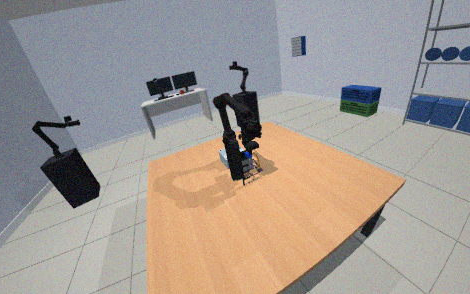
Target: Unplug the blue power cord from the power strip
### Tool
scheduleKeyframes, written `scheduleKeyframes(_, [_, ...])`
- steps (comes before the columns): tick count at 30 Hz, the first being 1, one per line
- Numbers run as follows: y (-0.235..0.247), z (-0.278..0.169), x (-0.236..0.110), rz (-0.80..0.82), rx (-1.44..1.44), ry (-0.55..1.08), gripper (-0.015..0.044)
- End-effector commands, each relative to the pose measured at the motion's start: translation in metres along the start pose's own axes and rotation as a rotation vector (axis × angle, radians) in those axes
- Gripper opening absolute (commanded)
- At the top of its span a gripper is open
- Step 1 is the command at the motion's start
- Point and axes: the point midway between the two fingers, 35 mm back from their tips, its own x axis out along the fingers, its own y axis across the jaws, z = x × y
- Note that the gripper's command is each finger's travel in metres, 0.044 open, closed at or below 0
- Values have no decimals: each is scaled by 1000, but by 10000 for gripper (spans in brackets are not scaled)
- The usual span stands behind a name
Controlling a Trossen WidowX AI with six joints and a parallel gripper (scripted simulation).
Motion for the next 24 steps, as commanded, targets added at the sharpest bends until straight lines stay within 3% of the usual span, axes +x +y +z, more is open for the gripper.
scheduleKeyframes(1, [0, 0, 0, -1, 0, 0, 55])
scheduleKeyframes(9, [0, 0, 0, -1, 0, 0, 2])
scheduleKeyframes(24, [-2, 19, -1, 0, -1, -2, 0])
